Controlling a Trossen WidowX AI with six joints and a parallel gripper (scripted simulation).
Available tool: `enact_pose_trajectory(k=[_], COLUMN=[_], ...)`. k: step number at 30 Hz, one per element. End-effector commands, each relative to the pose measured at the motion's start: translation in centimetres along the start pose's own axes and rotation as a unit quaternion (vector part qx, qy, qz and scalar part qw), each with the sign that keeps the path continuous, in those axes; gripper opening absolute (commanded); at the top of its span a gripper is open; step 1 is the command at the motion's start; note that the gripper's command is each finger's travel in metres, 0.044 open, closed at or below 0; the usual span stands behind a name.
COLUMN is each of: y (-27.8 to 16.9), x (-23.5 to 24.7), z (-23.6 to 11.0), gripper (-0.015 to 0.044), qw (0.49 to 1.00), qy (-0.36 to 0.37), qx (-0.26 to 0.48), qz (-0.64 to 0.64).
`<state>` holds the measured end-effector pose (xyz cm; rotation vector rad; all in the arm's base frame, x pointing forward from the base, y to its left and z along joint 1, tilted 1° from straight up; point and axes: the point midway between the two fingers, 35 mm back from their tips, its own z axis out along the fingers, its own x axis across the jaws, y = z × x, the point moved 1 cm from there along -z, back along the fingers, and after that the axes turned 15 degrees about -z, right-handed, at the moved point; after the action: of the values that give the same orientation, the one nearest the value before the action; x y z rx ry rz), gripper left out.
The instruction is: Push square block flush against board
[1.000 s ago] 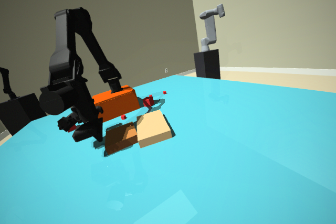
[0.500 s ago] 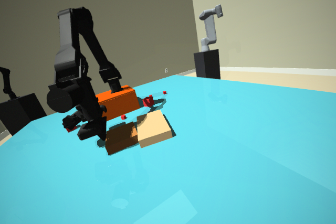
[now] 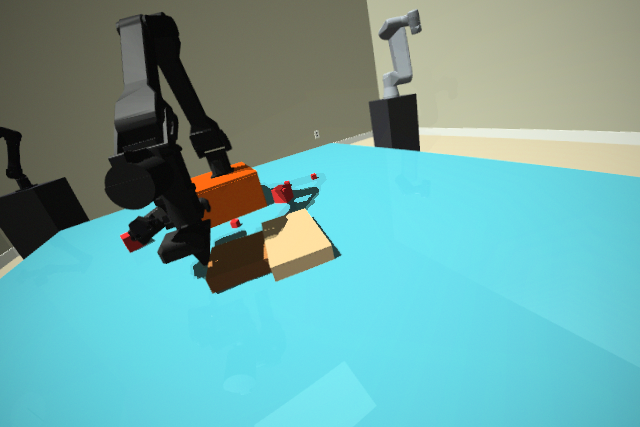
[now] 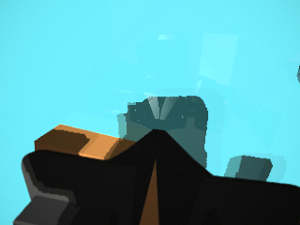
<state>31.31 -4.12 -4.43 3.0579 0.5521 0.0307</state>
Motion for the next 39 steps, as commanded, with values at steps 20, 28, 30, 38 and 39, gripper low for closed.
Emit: enact_pose_trajectory(k=[20, 28, 30, 38, 39], y=[-2.7, -3.0, -2.8, -1.5, -1.3], x=[1.0, 1.2, 1.1, 0.9, 0.9], z=[0.1, 0.1, 0.1, 0.1, 0.1], gripper=[0.0000, 0.0000, 0.0000, 0.0000, 0.0000], qw=[1.000, 1.000, 1.000, 1.000, 1.000], qy=[0.000, 0.000, 0.000, 0.000, 0.000], qx=[0.006, 0.006, 0.006, 0.006, 0.006], qz=[-0.003, -0.003, -0.003, -0.003, -0.003])
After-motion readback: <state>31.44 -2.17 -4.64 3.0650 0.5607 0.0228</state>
